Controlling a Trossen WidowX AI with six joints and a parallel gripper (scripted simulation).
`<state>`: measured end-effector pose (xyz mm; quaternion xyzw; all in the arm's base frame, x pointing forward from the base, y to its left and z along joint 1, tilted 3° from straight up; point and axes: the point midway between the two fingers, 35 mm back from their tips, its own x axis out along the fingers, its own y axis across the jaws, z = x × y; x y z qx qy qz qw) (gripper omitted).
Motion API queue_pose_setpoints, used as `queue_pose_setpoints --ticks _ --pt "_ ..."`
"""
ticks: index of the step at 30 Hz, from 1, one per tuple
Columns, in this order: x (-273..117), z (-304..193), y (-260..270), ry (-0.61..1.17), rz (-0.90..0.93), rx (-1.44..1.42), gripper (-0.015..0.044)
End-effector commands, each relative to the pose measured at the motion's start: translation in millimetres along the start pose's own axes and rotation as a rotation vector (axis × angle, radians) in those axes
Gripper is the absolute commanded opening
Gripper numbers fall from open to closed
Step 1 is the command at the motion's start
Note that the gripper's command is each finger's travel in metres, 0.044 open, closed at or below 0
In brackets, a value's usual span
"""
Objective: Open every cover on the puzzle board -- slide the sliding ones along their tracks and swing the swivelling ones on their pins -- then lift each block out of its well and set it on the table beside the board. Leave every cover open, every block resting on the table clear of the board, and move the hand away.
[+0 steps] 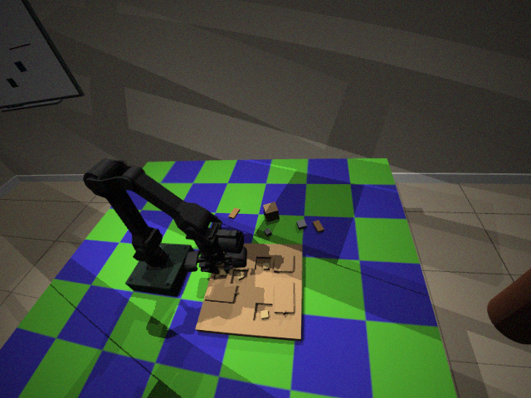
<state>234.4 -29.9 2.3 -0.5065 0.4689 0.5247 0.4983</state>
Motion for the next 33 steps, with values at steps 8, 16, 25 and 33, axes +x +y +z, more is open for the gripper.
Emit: queue_pose_setpoints --ticks 8,16,25,33 --pt "2.4 0.1 0.2 0.000 0.001 0.000 0.0110" --pt "2.1 0.1 0.2 0.000 0.001 0.000 0.0080" --pt "-8.4 0.0 -0.5 -0.001 0.001 0.001 0.0080" --pt "-18.6 0.0 -0.8 -0.002 0.001 0.002 0.0080"
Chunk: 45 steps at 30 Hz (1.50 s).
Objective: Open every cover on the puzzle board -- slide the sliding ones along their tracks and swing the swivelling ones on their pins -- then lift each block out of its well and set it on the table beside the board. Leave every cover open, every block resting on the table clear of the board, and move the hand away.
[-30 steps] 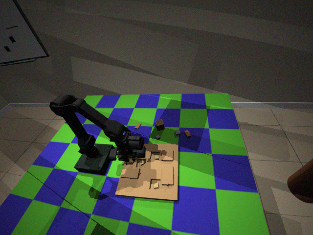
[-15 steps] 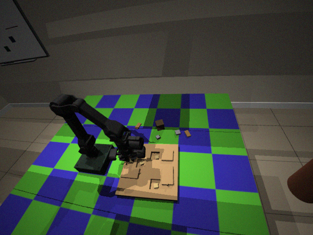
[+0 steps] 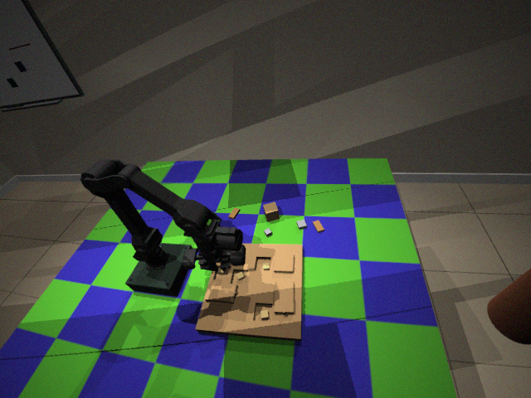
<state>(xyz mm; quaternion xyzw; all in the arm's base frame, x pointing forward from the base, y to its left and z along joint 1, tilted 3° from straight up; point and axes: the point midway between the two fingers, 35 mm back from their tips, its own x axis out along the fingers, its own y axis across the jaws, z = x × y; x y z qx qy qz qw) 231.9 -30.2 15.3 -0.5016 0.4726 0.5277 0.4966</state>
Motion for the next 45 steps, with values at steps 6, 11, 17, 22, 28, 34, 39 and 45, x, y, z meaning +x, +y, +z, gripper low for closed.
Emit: queue_pose_setpoints --ticks 6,11,17,22,28,34,39,45 --pt "-13.5 -0.3 -2.8 0.000 -0.012 -0.002 0.0080" --pt "-20.0 -0.1 -2.4 -0.001 -0.011 -0.001 0.0080" --pt "-27.9 0.1 -1.6 -0.001 -0.011 -0.001 0.0080" --pt "-34.1 0.1 -1.6 -0.001 -0.011 0.000 0.0080" --pt "-49.4 -0.1 -2.4 -0.001 -0.011 0.000 0.0080" --pt "-65.0 -0.1 -2.0 -0.001 -0.011 0.000 0.0080" --pt "-77.7 0.1 -1.0 -0.001 -0.011 0.000 0.0080" --pt "-80.2 8.1 -8.5 -0.001 -0.012 0.000 0.0080"
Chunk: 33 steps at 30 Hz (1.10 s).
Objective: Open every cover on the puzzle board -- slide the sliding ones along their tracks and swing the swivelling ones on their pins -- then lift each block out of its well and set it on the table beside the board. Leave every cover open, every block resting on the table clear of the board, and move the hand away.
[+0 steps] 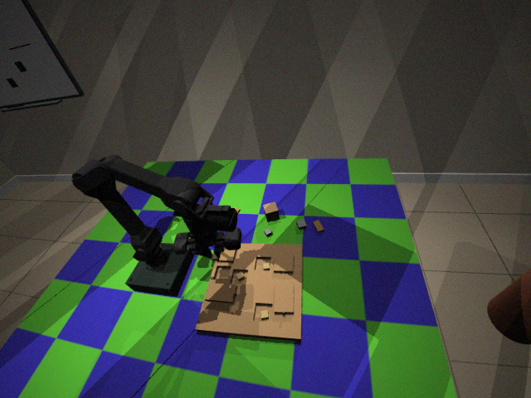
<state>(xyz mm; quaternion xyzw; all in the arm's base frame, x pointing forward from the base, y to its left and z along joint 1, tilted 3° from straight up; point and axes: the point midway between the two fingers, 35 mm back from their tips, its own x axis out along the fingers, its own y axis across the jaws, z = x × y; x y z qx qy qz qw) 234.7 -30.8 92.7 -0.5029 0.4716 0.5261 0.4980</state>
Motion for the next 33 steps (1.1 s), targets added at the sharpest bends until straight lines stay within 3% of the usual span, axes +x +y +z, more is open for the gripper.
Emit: queue_pose_setpoints --ticks 1,33 --pt "-3.1 7.3 -8.0 -0.002 -0.007 -0.001 0.0080" --pt "-8.2 104.0 -60.7 -0.010 -0.013 -0.001 0.0080"
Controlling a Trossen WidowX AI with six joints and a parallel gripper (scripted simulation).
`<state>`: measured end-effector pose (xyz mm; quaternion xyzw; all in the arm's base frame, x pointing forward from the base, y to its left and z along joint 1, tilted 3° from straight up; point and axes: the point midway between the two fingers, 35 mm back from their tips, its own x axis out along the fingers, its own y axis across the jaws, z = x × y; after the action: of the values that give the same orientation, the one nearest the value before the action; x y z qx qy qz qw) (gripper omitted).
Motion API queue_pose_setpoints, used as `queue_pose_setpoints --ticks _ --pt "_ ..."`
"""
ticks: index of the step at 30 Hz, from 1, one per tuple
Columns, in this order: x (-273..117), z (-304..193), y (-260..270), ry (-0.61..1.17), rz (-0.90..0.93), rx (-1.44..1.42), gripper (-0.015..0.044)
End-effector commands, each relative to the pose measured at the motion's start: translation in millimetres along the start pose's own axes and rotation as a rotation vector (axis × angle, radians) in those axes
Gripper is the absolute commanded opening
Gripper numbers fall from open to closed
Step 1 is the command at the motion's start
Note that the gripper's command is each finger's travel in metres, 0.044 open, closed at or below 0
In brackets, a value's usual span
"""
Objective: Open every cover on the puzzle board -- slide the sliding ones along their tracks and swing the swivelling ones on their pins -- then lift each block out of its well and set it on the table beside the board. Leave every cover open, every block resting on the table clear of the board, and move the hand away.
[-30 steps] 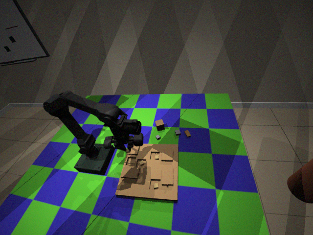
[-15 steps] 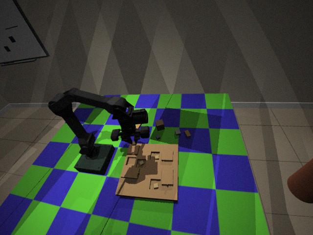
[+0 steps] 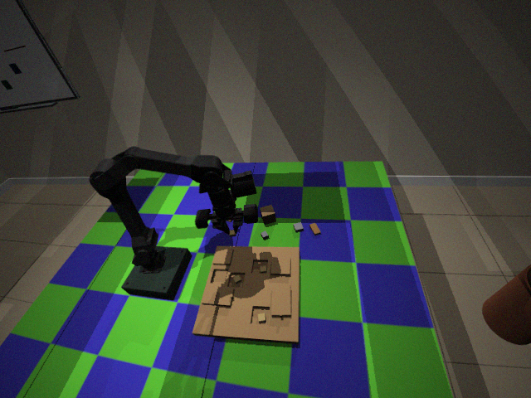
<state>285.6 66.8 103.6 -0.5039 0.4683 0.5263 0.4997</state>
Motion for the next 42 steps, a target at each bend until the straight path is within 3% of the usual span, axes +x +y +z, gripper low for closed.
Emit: queue_pose_setpoints --ticks 1,20,42 --pt "-2.1 12.8 -5.2 -0.007 -0.007 0.002 0.0080" --pt "0.0 83.4 -15.5 -0.016 -0.007 0.001 0.0080" --pt "32.1 86.1 -19.6 -0.017 -0.007 0.001 0.0080"
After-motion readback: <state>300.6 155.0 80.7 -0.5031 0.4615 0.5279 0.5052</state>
